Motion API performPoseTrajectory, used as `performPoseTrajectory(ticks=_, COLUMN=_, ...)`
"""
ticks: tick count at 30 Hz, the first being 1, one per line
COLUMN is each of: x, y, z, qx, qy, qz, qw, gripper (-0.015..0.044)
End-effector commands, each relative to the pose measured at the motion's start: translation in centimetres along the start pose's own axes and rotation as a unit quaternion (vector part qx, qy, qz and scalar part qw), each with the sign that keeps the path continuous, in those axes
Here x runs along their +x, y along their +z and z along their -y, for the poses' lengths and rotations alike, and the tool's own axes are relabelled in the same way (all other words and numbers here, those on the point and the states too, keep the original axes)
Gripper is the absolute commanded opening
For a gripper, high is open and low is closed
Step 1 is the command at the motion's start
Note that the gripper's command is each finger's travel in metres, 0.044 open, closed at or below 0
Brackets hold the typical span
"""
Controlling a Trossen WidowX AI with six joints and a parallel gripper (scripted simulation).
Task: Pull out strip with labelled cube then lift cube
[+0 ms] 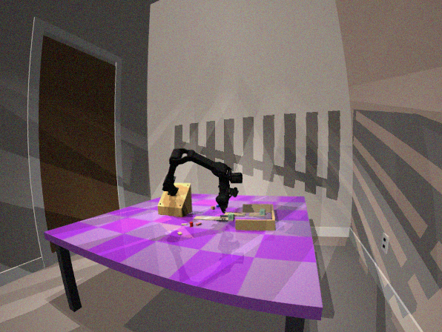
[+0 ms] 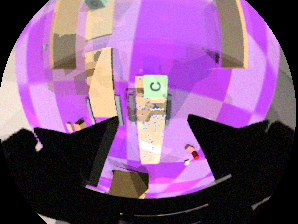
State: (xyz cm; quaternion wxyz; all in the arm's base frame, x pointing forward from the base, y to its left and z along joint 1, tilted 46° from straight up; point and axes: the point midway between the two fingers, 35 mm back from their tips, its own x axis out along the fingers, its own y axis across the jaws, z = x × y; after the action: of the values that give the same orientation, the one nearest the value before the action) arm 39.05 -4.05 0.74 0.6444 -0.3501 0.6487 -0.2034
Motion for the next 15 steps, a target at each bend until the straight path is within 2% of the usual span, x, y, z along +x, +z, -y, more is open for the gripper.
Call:
performPoseTrajectory(ticks=1, x=-0.5, y=1.5, z=0.2, qx=0.005, qy=-0.001, qz=0.004, qw=1.0, gripper=0.044)
performPoseTrajectory(ticks=9, x=-1.0, y=3.5, z=0.4, qx=0.005, qy=-0.001, qz=0.004, qw=1.0, gripper=0.044)
performPoseTrajectory(ticks=15, x=-0.3, y=3.6, z=0.4, qx=0.005, qy=-0.001, qz=0.004, qw=1.0, gripper=0.0282)
